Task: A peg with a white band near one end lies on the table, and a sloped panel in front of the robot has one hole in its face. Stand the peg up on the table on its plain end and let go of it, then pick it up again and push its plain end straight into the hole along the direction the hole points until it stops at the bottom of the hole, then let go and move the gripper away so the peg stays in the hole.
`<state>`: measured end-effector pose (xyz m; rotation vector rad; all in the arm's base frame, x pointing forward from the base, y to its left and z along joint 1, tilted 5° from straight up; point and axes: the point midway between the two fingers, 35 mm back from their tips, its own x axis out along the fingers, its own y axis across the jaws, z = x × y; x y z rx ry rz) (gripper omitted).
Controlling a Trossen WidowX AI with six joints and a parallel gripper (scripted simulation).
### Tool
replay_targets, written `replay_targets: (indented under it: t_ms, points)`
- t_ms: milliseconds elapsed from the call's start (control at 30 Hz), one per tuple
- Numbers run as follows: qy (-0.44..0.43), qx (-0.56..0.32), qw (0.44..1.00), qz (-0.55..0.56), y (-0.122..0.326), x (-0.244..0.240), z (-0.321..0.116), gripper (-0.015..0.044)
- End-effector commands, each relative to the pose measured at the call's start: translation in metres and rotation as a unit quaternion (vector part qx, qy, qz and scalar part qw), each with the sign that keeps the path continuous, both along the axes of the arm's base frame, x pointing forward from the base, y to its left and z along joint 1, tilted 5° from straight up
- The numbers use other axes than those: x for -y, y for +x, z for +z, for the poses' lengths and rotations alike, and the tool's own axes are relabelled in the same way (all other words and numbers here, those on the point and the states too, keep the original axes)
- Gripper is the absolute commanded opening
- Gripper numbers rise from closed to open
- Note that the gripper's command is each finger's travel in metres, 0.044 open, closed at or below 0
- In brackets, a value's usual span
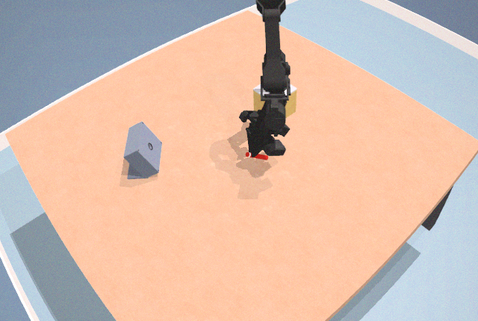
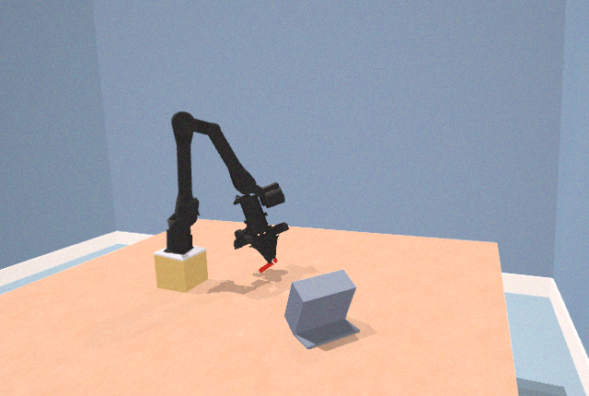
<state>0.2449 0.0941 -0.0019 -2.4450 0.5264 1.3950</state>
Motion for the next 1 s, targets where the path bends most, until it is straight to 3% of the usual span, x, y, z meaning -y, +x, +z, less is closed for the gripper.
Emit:
replay_targets:
  t_ms: [0, 967]
  points:
    - [-0.010, 0.018, 1.000, -0.003, -0.004, 0.000, 0.000, 0.0049]
    - [-0.064, 0.129, 0.989, -0.011, -0.021, -0.009, 0.004, 0.0049]
